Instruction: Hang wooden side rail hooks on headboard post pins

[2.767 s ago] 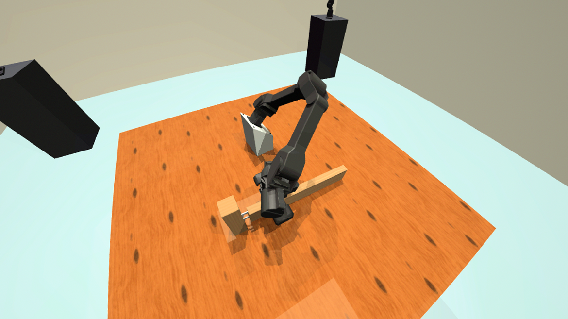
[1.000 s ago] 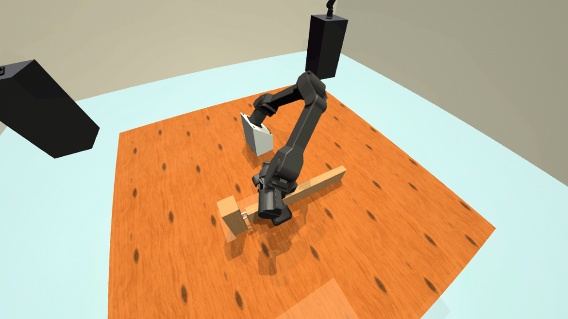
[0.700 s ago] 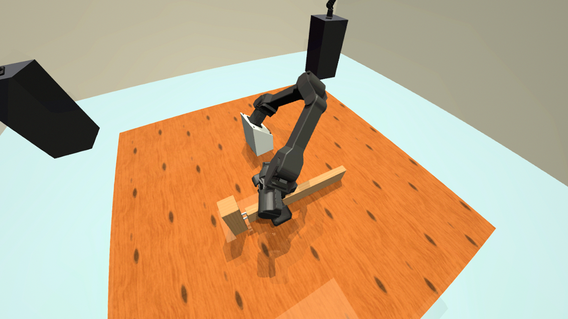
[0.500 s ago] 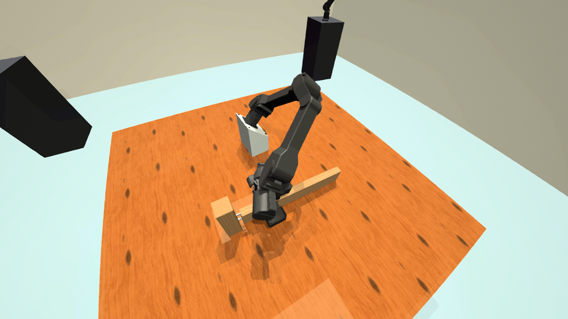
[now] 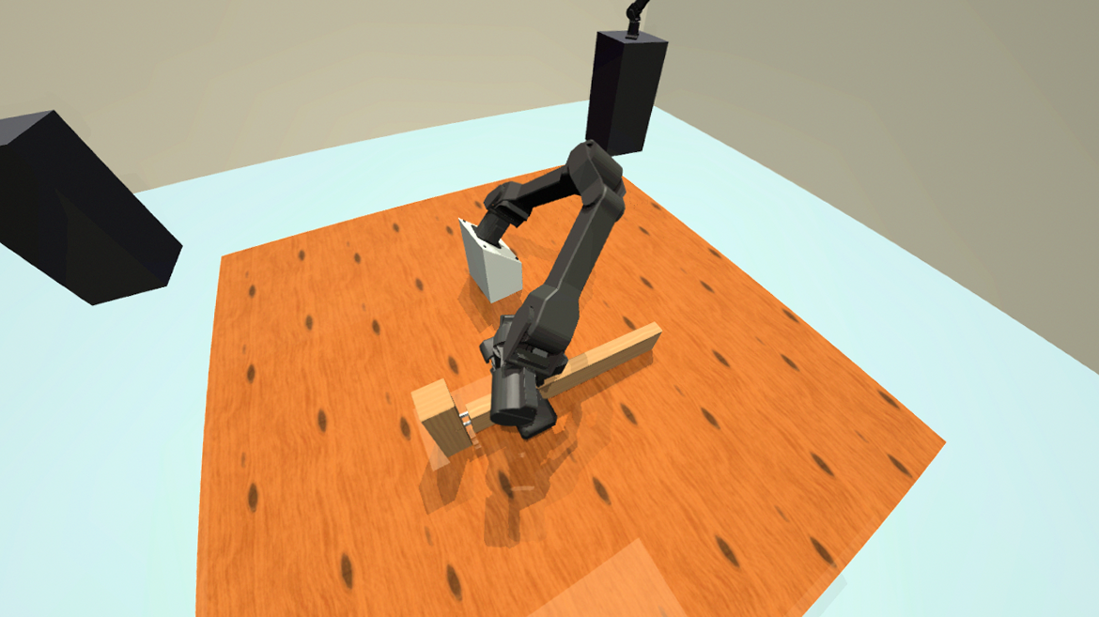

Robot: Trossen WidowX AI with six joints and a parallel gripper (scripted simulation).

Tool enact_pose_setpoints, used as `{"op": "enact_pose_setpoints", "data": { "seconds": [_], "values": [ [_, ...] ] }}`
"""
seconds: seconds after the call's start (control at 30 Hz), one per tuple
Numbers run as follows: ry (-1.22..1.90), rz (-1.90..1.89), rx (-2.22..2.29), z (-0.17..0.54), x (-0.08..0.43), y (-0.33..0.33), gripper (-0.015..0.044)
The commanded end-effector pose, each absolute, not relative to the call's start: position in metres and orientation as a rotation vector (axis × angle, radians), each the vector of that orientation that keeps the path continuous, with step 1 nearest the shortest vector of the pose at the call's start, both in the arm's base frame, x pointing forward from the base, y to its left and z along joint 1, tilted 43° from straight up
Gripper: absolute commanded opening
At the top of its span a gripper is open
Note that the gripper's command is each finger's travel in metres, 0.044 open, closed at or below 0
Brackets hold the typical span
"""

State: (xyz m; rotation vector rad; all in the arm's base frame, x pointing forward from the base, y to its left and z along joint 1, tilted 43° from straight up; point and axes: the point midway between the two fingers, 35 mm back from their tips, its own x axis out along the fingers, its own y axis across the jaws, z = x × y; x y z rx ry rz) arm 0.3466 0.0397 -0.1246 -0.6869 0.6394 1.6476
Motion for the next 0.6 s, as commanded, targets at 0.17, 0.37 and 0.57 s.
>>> {"op": "enact_pose_setpoints", "data": {
  "seconds": [0.17, 0.37, 0.57],
  "values": [
    [0.638, 1.639, -0.691, -0.1257, 0.3476, 0.0356, 0.0000],
    [0.638, 1.639, -0.691, -0.1266, 0.3469, 0.0354, 0.0000],
    [0.638, 1.639, -0.691, -0.1273, 0.3463, 0.0351, 0.0000]
  ]
}}
